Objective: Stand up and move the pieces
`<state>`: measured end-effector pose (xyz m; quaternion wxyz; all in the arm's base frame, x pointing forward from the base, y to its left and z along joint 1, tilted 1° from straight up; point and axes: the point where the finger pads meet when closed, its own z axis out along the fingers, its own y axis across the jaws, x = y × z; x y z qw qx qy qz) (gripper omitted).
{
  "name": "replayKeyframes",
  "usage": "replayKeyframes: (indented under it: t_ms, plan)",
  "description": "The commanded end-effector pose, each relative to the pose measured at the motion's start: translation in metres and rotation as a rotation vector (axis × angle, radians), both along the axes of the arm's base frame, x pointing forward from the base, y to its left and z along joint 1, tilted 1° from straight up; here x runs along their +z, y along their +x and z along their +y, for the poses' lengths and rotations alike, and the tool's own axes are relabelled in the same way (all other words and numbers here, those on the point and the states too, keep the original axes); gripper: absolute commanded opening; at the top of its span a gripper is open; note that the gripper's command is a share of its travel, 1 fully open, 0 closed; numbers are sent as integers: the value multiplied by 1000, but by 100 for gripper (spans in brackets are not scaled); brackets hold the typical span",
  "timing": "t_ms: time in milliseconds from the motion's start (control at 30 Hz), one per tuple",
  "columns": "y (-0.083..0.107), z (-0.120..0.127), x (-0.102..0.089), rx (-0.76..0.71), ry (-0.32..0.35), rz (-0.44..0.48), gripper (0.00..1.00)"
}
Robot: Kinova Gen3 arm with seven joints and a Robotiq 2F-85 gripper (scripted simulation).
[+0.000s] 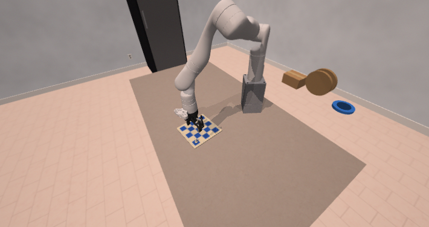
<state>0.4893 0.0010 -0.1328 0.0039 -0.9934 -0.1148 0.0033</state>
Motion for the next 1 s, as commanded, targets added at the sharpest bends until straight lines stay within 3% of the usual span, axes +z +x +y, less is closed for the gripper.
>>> replayKeyframes:
  t_ms: [0,800,833,967]
  plan:
    - [3,7,2,-13,1,-6,100]
    - [8,17,3,-84,7,-18,100]
    - [8,17,3,-84,7,-18,34]
    - [8,17,3,-84,7,-18,34]
